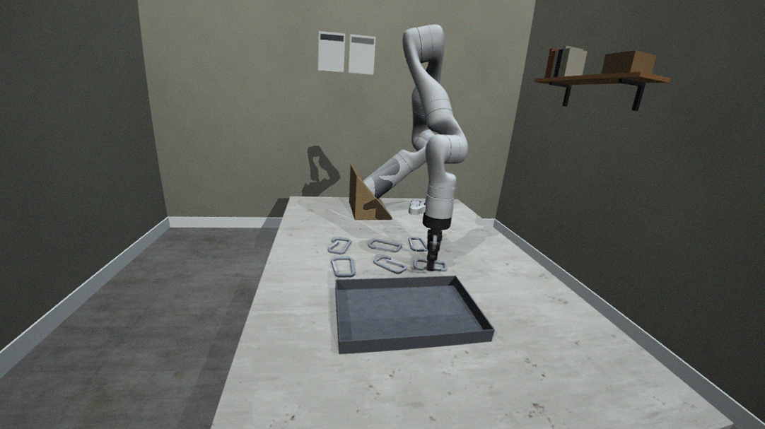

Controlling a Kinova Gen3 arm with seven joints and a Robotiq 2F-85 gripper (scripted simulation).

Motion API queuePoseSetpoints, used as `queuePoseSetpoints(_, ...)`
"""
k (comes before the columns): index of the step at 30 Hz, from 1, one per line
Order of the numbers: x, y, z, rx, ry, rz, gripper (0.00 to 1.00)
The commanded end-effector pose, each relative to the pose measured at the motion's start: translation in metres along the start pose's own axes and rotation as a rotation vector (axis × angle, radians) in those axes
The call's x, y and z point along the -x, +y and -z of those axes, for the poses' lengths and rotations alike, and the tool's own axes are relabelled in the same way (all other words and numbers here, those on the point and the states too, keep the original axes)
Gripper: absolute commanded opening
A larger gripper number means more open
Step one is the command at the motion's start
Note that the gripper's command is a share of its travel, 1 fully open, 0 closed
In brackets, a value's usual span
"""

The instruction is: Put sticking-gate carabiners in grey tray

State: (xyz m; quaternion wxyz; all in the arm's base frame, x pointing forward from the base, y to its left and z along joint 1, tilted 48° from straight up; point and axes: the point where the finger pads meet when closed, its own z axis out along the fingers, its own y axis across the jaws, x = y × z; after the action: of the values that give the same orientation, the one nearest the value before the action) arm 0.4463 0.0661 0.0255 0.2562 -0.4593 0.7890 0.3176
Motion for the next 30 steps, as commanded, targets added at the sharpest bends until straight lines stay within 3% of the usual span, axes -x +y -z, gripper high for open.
queuePoseSetpoints(1, 0.0, -0.0006, 0.0006, -0.002, 0.0, 0.0, 0.55)
queuePoseSetpoints(30, 0.0, -0.0007, 0.0009, -0.002, 0.0, 0.0, 0.53)
